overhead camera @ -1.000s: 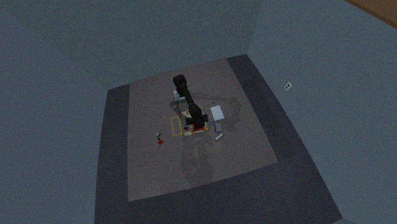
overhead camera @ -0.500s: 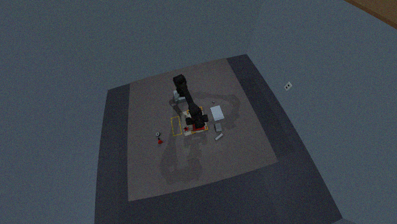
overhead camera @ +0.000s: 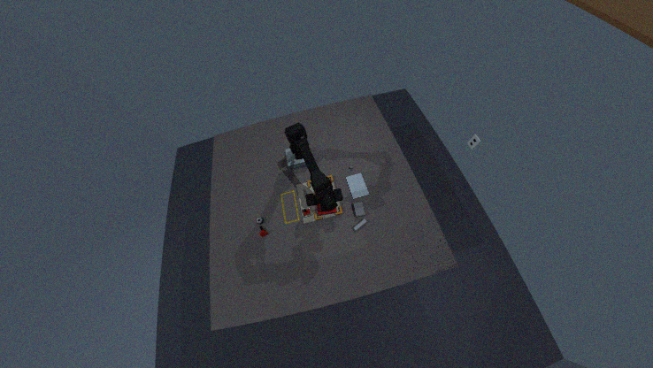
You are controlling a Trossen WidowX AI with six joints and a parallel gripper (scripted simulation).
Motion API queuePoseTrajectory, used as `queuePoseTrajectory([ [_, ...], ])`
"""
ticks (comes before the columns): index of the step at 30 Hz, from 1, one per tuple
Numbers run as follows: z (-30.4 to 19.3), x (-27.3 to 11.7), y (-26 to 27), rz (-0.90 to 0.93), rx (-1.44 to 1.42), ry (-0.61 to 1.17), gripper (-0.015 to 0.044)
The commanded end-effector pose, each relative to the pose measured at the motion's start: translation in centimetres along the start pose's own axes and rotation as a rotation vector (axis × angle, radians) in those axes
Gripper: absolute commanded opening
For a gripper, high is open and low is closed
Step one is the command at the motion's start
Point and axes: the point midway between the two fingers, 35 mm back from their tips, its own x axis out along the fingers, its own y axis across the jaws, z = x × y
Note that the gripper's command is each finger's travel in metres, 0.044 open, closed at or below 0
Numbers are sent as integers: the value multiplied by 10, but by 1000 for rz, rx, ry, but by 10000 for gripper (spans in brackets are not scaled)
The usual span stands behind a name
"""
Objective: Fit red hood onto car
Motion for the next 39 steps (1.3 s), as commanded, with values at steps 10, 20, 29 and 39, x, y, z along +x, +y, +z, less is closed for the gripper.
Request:
queuePoseTrajectory([
  [10,0,2,0,0,0,0,53],
  [20,0,2,0,0,0,0,315],
  [29,1,-8,0,0,0,2,440],
  [39,1,-67,0,4,0,9,440],
])
